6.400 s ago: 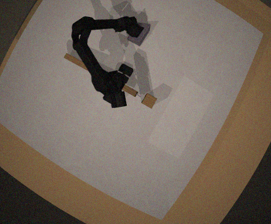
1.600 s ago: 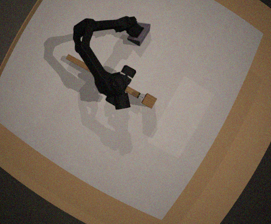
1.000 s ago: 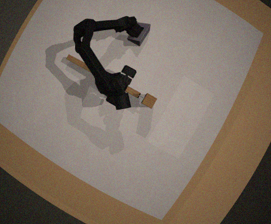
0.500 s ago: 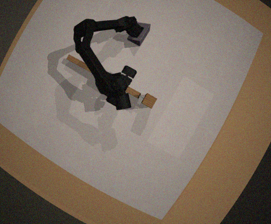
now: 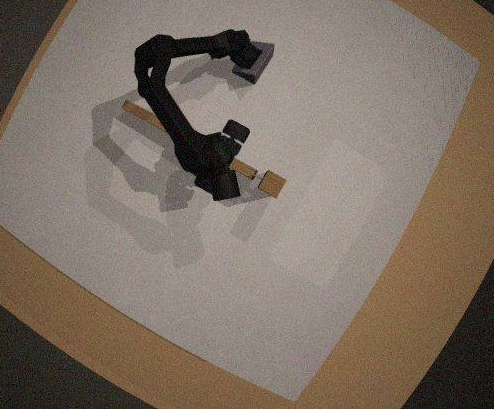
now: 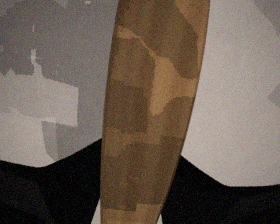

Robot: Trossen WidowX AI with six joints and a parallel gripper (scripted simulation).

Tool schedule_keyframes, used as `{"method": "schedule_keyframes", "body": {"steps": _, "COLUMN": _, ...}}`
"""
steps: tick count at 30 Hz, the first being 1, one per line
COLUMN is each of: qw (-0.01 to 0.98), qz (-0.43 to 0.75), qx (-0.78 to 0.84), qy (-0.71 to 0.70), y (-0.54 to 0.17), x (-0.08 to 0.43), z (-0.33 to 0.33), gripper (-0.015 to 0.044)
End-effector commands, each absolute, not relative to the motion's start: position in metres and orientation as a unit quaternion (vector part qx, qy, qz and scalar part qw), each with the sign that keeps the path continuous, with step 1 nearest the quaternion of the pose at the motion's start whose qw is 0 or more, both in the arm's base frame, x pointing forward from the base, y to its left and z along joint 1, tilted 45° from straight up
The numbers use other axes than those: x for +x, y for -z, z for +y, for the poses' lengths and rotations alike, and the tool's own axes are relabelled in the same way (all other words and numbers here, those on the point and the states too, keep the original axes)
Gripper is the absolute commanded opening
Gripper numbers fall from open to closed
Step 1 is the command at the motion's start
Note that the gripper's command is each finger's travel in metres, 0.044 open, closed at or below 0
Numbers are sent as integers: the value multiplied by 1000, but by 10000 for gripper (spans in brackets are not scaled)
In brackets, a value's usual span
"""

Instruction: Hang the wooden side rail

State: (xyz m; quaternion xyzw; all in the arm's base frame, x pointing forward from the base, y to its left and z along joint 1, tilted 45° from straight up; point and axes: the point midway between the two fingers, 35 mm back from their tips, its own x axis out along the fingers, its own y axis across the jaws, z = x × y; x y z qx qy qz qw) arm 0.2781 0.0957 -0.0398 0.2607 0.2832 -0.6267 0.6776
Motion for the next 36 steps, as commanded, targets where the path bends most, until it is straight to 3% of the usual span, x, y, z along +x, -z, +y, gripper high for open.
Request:
{"method": "schedule_keyframes", "body": {"steps": 1, "qw": 679, "qz": 283, "qx": 263, "qy": 624, "y": 41, "x": 277, "z": 99, "gripper": 0}}
{"method": "schedule_keyframes", "body": {"steps": 36, "qw": 679, "qz": 283, "qx": 263, "qy": 624, "y": 41, "x": 279, "z": 103, "gripper": 0}}
